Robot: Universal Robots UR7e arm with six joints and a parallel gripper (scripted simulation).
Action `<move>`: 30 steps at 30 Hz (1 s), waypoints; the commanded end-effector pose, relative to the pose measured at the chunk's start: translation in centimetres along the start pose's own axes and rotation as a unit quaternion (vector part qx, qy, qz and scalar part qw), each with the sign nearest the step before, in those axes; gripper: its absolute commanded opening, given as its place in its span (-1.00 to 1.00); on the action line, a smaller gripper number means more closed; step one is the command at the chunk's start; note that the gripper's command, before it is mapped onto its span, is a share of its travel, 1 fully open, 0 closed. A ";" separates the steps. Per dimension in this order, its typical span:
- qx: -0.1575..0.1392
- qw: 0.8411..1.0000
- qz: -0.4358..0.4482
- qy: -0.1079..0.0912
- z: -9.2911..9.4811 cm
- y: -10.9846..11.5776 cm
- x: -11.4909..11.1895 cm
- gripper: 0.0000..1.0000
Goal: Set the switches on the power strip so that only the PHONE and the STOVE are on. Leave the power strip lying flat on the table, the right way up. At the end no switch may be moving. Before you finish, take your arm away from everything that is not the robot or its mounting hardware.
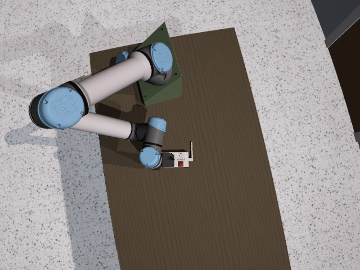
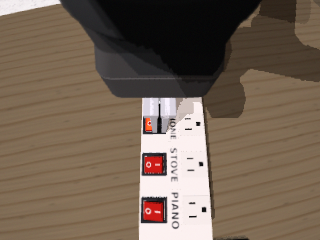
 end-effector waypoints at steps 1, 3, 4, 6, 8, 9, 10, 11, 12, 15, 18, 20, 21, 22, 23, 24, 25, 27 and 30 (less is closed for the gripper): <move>0.000 1.000 0.000 -0.002 -0.4 0.0 0.0 -1.00; 0.000 1.000 0.000 -0.002 -0.9 0.0 0.0 -1.00; 0.000 1.000 0.000 -0.002 -0.9 0.0 0.0 -1.00; 0.000 1.000 0.000 -0.002 -1.2 0.0 0.0 -1.00; 0.000 1.000 0.000 -0.002 -1.9 0.0 0.0 -1.00; 0.000 1.000 0.000 -0.002 -2.2 0.0 0.0 -1.00; 0.000 1.000 0.000 -0.002 -2.5 0.0 0.0 -1.00; 0.000 1.000 0.000 -0.002 -2.7 0.0 0.0 -1.00; 0.000 1.000 0.000 -0.002 -3.0 0.0 0.0 -1.00; 0.000 1.000 0.000 -0.002 -3.6 0.0 0.0 -1.00; 0.000 1.000 0.000 -0.002 -3.8 0.0 0.0 -1.00; 0.000 1.000 0.000 -0.002 -3.8 0.0 0.0 -1.00; 0.000 1.000 0.000 -0.002 -3.8 0.0 0.0 -1.00; 0.000 1.000 0.000 -0.002 -3.8 0.0 0.0 -1.00; 0.000 1.000 0.000 -0.002 -3.8 0.0 0.0 -1.00; 0.000 1.000 0.000 -0.002 -3.8 0.0 0.0 -1.00; 0.000 1.000 0.000 -0.002 -3.8 0.0 0.0 -1.00; 0.000 1.000 0.000 -0.002 -3.8 0.0 0.0 -1.00; 0.000 1.000 0.000 -0.002 -3.8 0.0 0.0 -1.00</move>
Point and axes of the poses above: the point where the finger pads meet when closed, its own z axis out along the fingers, its own x axis across the jaws, y = z × x, the point moved 7 cm from there along -z, back along the fingers, and after that the axes turned 15 degrees about z, right-handed, at the moved point
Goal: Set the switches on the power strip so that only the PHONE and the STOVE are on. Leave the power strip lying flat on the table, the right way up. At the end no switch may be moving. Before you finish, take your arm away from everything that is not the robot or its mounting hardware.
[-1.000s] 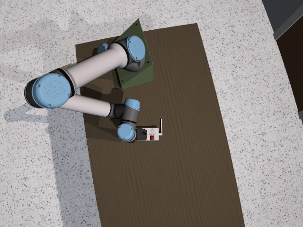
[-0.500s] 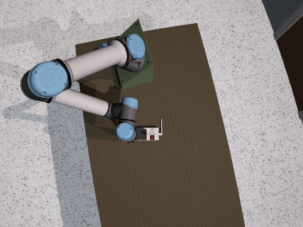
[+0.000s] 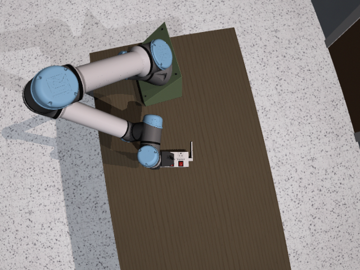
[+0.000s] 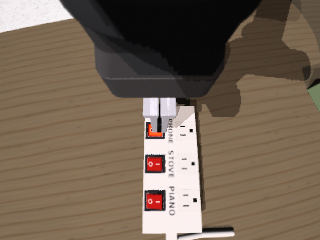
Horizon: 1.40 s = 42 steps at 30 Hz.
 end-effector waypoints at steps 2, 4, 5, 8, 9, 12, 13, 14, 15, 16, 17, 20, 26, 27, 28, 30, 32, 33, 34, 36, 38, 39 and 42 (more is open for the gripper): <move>0.000 1.000 0.000 0.000 0.0 0.0 0.0 -1.00; 0.000 1.000 0.000 0.000 0.0 0.0 0.0 -1.00; 0.000 1.000 0.000 0.000 0.0 0.0 0.0 -1.00; 0.000 1.000 0.000 0.000 0.0 0.0 0.0 -1.00; 0.000 1.000 0.000 0.000 0.0 0.0 0.0 -1.00; 0.001 1.000 0.000 0.000 -0.3 -0.9 -0.2 -1.00; 0.001 1.000 0.000 0.000 -0.6 -1.8 -0.4 -1.00; 0.001 1.000 0.000 0.000 -0.9 -2.7 -0.6 -1.00; 0.001 1.000 0.000 0.000 -1.1 -3.5 -0.9 -1.00; 0.000 1.000 0.000 0.000 -1.3 -4.1 -1.1 -1.00; 0.000 1.000 0.000 0.000 -1.4 -4.4 -1.2 -1.00; 0.000 1.000 0.000 0.000 -1.4 -4.4 -1.2 -1.00; 0.000 1.000 0.000 0.000 -1.4 -4.4 -1.2 -1.00; 0.000 1.000 0.000 0.000 -1.4 -4.4 -1.2 -1.00; 0.000 1.000 0.000 0.000 -1.4 -4.4 -1.2 -1.00; 0.000 1.000 0.000 0.000 -1.4 -4.4 -1.2 -1.00; 0.000 1.000 0.000 0.000 -1.4 -4.4 -1.2 -1.00; 0.000 1.000 0.000 0.000 -1.4 -4.4 -1.2 -1.00; 0.000 1.000 0.000 0.000 -1.4 -4.4 -1.2 -1.00; 0.000 1.000 0.000 0.000 -1.4 -4.4 -1.2 -1.00; 0.000 1.000 0.000 0.000 -1.4 -4.4 -1.2 -1.00; 0.000 1.000 0.000 0.000 -1.4 -4.4 -1.2 -1.00; 0.000 1.000 0.000 0.000 -1.4 -4.4 -1.2 -1.00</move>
Point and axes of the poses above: the point where the finger pads meet when closed, its own z axis out along the fingers, its own x axis across the jaws, y = z × x, the point moved 7 cm from there along -z, back along the fingers, and after that the axes turned 15 degrees about z, right-handed, at the moved point
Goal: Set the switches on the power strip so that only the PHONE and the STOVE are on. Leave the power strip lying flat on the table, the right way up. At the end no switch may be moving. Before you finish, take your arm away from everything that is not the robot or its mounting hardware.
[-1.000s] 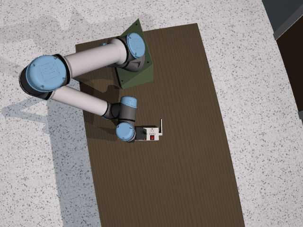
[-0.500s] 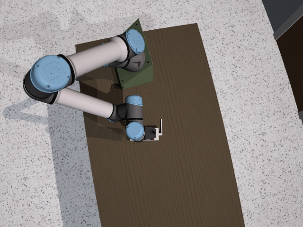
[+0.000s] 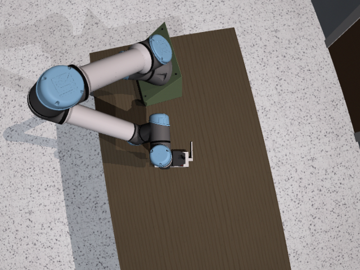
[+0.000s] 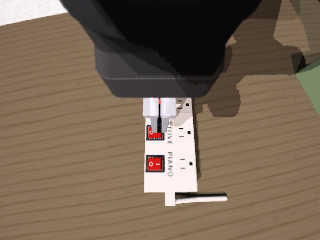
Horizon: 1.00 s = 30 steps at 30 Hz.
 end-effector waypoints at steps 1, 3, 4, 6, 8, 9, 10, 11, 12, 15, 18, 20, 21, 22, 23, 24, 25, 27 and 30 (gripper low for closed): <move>0.000 1.000 0.000 0.000 0.0 0.0 0.0 -1.00; 0.000 1.000 0.000 0.000 0.0 0.0 0.0 -1.00; 0.000 1.000 0.000 0.000 0.0 0.0 0.0 -1.00; 0.000 1.000 0.000 0.000 0.0 0.0 0.0 -1.00; 0.000 1.000 0.000 0.000 0.0 0.0 0.0 -1.00; 0.000 1.000 0.000 0.000 0.0 0.0 0.0 -1.00; 0.000 1.000 0.000 0.000 0.0 0.0 0.0 -1.00; 0.000 1.000 0.000 0.000 0.0 0.0 0.0 -1.00; 0.000 1.000 0.000 0.000 0.0 0.0 0.0 -1.00; 0.000 1.000 0.000 0.000 0.0 0.0 0.0 -1.00; 0.000 1.000 0.000 0.000 0.0 0.0 0.0 -1.00; 0.000 1.000 0.000 0.000 0.0 0.0 0.0 -1.00; 0.000 1.000 0.000 0.000 0.1 0.0 0.0 -1.00; 0.000 1.000 0.000 0.000 0.1 0.0 0.0 -1.00; 0.000 1.000 0.000 0.000 0.2 0.0 0.0 -1.00; 0.000 1.000 0.000 0.000 0.2 0.0 0.0 -1.00; 0.000 1.000 0.000 0.000 0.3 0.0 0.0 -1.00; 0.000 1.000 0.000 0.000 0.4 0.0 0.0 -1.00; 0.000 1.000 0.000 0.000 0.7 0.0 0.0 -1.00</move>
Point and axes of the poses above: the point where the finger pads meet when closed, its own z axis out along the fingers, its own x axis across the jaws, y = z × x, the point moved 7 cm from there along -z, back along the fingers, and after that the axes turned 15 degrees about z, right-handed, at the moved point
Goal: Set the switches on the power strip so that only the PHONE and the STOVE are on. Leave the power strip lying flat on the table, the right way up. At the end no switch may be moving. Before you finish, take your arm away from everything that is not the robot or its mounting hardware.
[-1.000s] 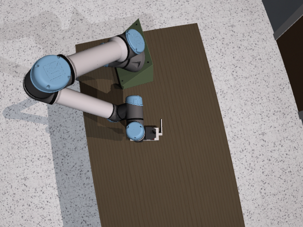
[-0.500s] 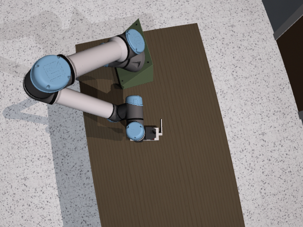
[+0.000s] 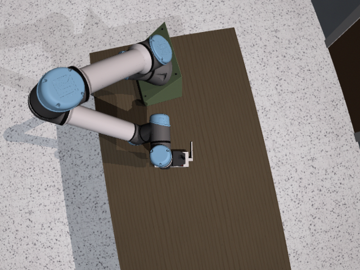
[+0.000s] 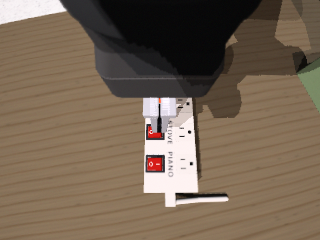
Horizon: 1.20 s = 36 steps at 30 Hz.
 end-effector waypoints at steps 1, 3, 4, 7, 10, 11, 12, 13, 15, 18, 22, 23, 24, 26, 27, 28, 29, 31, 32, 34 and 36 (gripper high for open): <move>0.000 1.000 0.000 0.000 0.4 0.0 0.0 -1.00; 0.000 1.000 0.000 0.000 0.6 0.0 0.0 -1.00; 0.000 1.000 0.000 0.000 0.6 0.0 0.0 -1.00; 0.000 1.000 0.000 0.000 0.8 0.0 0.0 -1.00; 0.000 1.000 0.000 0.000 1.2 0.0 0.0 -1.00; 0.000 1.000 0.000 0.000 1.3 0.0 0.0 -1.00; 0.000 1.000 0.000 0.000 1.5 0.0 0.0 -1.00; 0.000 1.000 0.000 0.000 1.6 0.0 0.0 -1.00; 0.000 1.000 0.000 0.000 1.9 0.0 0.0 -1.00; 0.000 1.000 0.000 0.000 2.3 0.0 0.0 -1.00; 0.000 1.000 0.000 0.000 2.5 0.0 0.0 -1.00; 0.000 1.000 0.000 0.000 2.7 0.0 0.0 -1.00; 0.000 1.000 0.000 0.000 2.8 0.0 0.0 -1.00; 0.000 1.000 0.000 0.000 3.0 0.0 0.0 -1.00; 0.000 1.000 0.000 0.000 3.1 0.0 0.0 -1.00; 0.000 1.000 0.000 0.000 3.2 0.0 0.0 -1.00; 0.000 1.000 0.000 0.000 3.3 0.0 0.0 -1.00; 0.000 1.000 0.000 0.000 3.5 0.0 0.0 -1.00; 0.000 1.000 0.000 0.000 3.6 0.0 0.0 -1.00; 0.000 1.000 0.000 0.000 3.7 0.0 0.0 -1.00; 0.000 1.000 0.000 0.000 3.8 0.0 0.0 -1.00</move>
Point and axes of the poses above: the point where the finger pads meet when closed, its own z axis out along the fingers, its own x axis across the jaws, y = z × x, the point moved 7 cm from there along -z, back along the fingers, and after that the axes turned 15 degrees about z, right-handed, at the moved point
